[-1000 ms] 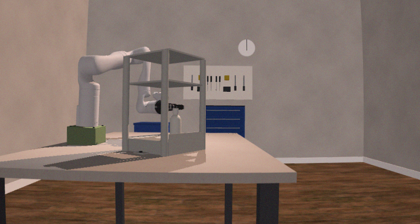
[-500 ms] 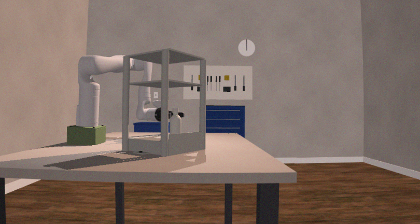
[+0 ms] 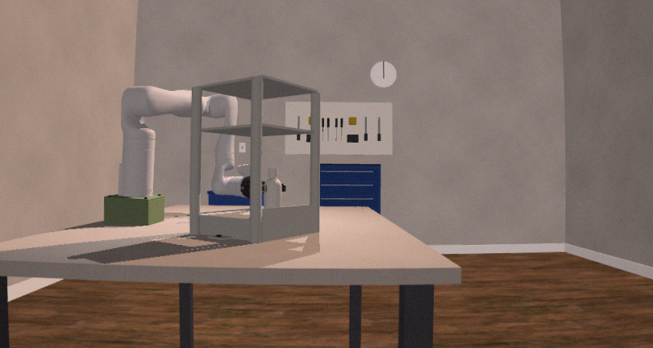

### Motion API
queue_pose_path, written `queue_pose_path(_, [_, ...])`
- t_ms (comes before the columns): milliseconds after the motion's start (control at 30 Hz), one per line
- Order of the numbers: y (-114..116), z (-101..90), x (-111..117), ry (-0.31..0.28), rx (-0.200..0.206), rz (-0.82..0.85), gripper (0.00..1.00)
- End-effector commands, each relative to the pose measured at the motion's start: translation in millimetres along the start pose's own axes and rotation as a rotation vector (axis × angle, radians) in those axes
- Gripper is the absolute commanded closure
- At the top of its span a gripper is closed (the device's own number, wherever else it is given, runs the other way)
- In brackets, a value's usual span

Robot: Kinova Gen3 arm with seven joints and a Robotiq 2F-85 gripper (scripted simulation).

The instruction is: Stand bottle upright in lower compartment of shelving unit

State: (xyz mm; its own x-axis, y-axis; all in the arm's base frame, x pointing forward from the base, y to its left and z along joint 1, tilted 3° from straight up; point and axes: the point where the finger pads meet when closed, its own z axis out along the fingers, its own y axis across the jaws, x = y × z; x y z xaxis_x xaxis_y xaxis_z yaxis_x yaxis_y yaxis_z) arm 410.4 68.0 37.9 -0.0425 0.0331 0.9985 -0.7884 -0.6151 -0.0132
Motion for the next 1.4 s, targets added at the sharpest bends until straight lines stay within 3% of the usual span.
queue_pose_path(0, [1.0, 1.0, -2.6, 0.004, 0.0, -0.004, 0.22])
queue_pose_path(467, [1.1, 1.2, -14.8, 0.004, 0.0, -0.004, 0.22])
queue_pose_path(1367, [1.1, 1.2, -16.0, 0.004, 0.0, -0.004, 0.22])
